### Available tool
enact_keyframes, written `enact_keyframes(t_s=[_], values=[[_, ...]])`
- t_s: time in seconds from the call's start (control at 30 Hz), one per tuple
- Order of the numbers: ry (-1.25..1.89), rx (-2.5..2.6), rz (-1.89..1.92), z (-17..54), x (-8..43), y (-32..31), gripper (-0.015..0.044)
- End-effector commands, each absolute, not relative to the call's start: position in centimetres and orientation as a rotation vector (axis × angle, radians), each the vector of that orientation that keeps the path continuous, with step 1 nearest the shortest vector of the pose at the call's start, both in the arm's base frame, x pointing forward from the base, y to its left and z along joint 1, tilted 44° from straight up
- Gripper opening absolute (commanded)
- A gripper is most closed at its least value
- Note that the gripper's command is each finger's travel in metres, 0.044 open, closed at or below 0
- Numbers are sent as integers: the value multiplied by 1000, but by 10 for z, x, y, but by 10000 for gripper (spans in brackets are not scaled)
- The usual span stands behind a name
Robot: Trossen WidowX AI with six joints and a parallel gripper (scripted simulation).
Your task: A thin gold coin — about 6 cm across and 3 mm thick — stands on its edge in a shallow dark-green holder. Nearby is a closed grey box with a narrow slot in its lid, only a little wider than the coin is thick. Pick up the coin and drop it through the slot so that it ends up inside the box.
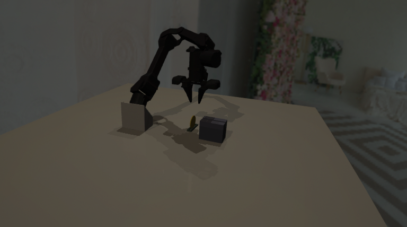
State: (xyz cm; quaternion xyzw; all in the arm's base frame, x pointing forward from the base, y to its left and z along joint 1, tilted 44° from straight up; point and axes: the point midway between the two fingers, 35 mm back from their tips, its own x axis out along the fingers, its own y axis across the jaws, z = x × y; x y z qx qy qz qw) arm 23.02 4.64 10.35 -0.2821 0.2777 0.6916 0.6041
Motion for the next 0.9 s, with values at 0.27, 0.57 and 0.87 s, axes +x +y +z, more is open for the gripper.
enact_keyframes(t_s=[0.27, 0.57, 0.87], values=[[642, -641, 1618, 76, 219, 79, 161], [643, -643, 1617, 68, 219, 86, 161], [643, -644, 1616, 58, 218, 96, 161]])
